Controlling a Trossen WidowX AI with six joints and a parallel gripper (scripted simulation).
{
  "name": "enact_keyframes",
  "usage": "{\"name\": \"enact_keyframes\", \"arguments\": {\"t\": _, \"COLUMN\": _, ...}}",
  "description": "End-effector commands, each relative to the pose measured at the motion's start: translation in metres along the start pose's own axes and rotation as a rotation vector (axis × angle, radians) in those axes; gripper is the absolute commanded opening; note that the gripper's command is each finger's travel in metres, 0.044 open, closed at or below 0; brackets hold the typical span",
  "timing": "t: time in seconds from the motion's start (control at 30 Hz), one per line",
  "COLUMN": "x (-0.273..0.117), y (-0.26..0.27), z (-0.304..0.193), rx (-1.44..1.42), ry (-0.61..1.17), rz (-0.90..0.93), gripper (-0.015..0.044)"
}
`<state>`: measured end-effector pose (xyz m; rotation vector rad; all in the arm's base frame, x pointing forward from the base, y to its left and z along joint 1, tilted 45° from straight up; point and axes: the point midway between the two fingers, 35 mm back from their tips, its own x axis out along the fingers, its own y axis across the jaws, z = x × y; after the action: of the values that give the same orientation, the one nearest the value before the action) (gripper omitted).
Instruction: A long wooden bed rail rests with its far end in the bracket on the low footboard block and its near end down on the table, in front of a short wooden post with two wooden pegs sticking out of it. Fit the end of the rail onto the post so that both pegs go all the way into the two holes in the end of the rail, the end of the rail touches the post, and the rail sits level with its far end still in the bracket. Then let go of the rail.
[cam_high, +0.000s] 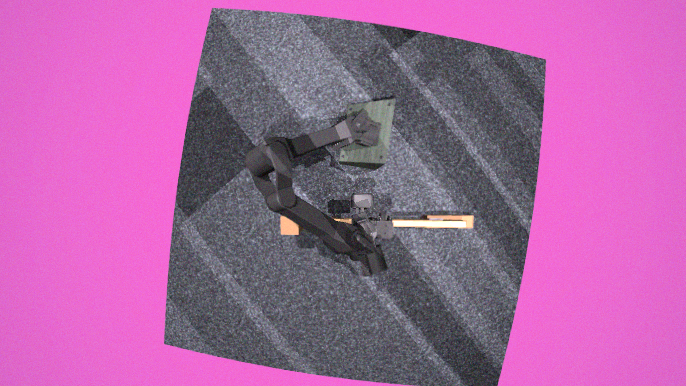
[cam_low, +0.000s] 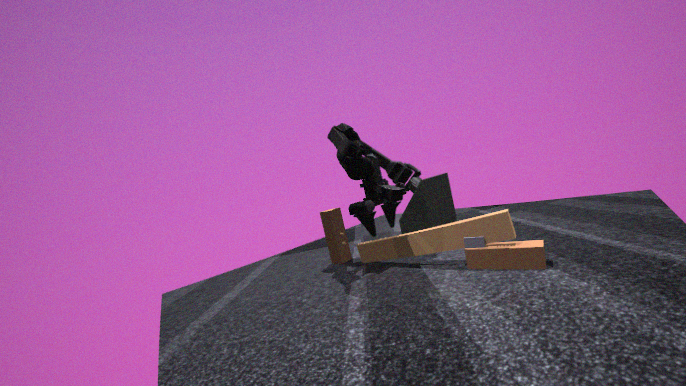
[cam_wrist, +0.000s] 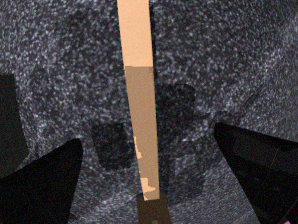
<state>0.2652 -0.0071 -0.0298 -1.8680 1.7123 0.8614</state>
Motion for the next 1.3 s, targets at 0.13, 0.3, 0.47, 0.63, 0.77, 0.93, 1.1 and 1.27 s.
{"name": "enact_keyframes", "arguments": {"t": 0.13, "x": 0.013, "y": 0.000, "z": 0.000, "rx": -0.010, "ry": 0.003, "rz": 0.007, "gripper": 0.0440}}
{"name": "enact_keyframes", "arguments": {"t": 0.3, "x": 0.021, "y": 0.000, "z": 0.000, "rx": -0.011, "ry": 0.003, "rz": 0.007, "gripper": 0.0440}}
{"name": "enact_keyframes", "arguments": {"t": 0.47, "x": 0.029, "y": 0.000, "z": 0.000, "rx": -0.011, "ry": 0.003, "rz": 0.007, "gripper": 0.0440}}
{"name": "enact_keyframes", "arguments": {"t": 0.63, "x": 0.037, "y": 0.000, "z": 0.000, "rx": -0.011, "ry": 0.003, "rz": 0.007, "gripper": 0.0440}}
{"name": "enact_keyframes", "arguments": {"t": 0.77, "x": 0.044, "y": 0.000, "z": 0.000, "rx": -0.011, "ry": 0.003, "rz": 0.007, "gripper": 0.0440}}
{"name": "enact_keyframes", "arguments": {"t": 0.93, "x": 0.052, "y": 0.000, "z": 0.000, "rx": -0.011, "ry": 0.004, "rz": 0.007, "gripper": 0.0440}}
{"name": "enact_keyframes", "arguments": {"t": 1.1, "x": 0.059, "y": 0.001, "z": -0.001, "rx": -0.011, "ry": 0.006, "rz": 0.007, "gripper": 0.0440}}
{"name": "enact_keyframes", "arguments": {"t": 1.27, "x": 0.067, "y": 0.002, "z": -0.001, "rx": -0.011, "ry": 0.007, "rz": 0.008, "gripper": 0.0440}}
